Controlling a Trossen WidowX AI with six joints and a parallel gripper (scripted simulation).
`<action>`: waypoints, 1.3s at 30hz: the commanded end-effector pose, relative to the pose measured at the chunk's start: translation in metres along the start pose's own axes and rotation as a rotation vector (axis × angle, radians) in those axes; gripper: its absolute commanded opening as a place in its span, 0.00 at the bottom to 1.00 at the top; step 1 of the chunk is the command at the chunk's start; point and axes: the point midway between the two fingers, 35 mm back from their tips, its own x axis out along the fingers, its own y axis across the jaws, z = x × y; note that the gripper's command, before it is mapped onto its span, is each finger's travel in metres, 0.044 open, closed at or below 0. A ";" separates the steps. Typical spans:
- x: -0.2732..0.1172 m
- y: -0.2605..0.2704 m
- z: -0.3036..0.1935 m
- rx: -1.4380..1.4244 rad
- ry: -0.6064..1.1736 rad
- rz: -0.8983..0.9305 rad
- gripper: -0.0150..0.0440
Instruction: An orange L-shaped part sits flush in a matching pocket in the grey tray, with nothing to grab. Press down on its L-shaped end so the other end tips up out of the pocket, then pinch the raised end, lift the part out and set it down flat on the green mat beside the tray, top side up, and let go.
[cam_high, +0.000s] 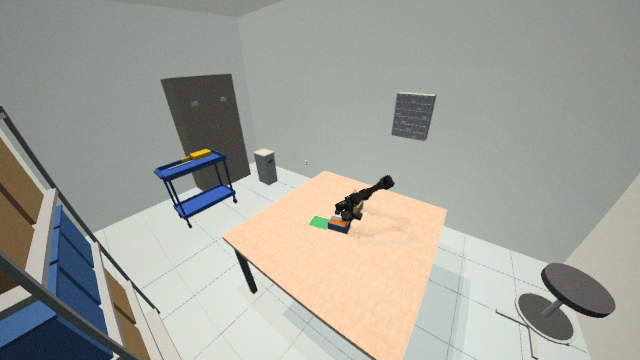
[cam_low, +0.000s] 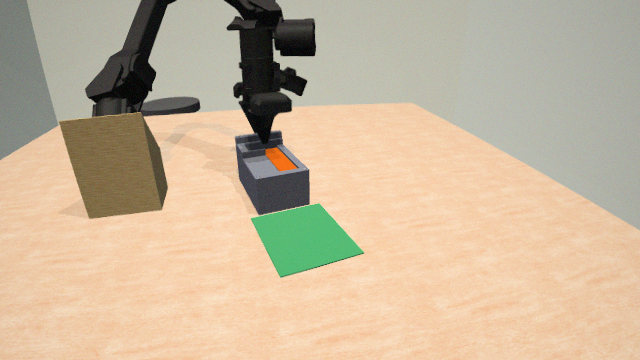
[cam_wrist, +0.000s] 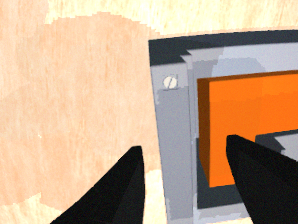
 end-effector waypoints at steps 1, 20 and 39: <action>0.005 0.001 -0.001 0.006 0.000 0.005 0.56; 0.028 0.001 -0.001 0.006 0.000 0.005 0.56; 0.042 0.002 -0.001 0.006 0.000 0.007 0.56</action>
